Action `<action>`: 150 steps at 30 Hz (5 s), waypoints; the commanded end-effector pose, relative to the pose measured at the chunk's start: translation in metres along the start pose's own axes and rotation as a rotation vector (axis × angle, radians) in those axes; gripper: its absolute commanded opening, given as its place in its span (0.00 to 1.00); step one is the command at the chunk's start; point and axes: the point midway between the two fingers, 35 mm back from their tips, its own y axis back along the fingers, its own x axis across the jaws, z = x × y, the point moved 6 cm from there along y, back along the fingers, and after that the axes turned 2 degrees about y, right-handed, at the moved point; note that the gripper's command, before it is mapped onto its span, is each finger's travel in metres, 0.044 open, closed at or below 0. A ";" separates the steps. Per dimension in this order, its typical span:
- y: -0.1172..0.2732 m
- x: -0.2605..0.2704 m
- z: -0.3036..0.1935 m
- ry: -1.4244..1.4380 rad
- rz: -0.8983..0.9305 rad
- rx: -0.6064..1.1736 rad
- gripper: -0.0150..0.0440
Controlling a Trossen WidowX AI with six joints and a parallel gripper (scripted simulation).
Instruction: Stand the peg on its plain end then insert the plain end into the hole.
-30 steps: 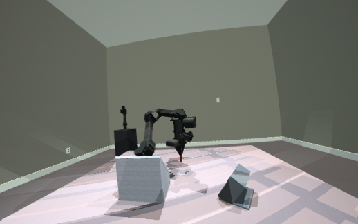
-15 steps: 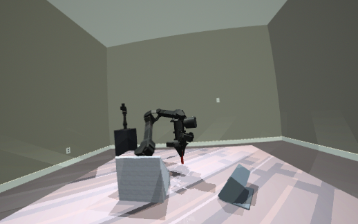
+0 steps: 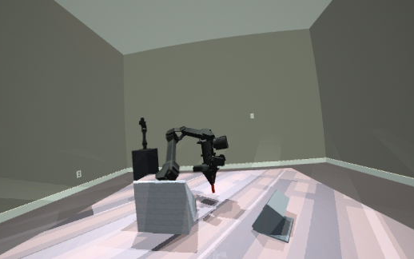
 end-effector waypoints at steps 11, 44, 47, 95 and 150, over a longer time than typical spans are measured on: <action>-0.010 -0.006 0.009 -0.028 -0.044 -0.093 0.25; -0.027 -0.014 0.031 -0.105 -0.075 -0.338 0.25; -0.028 -0.014 0.033 -0.113 -0.074 -0.361 0.25; -0.035 -0.013 0.056 -0.250 0.032 -0.705 0.25; -0.062 -0.010 0.099 -0.314 0.126 -0.843 0.25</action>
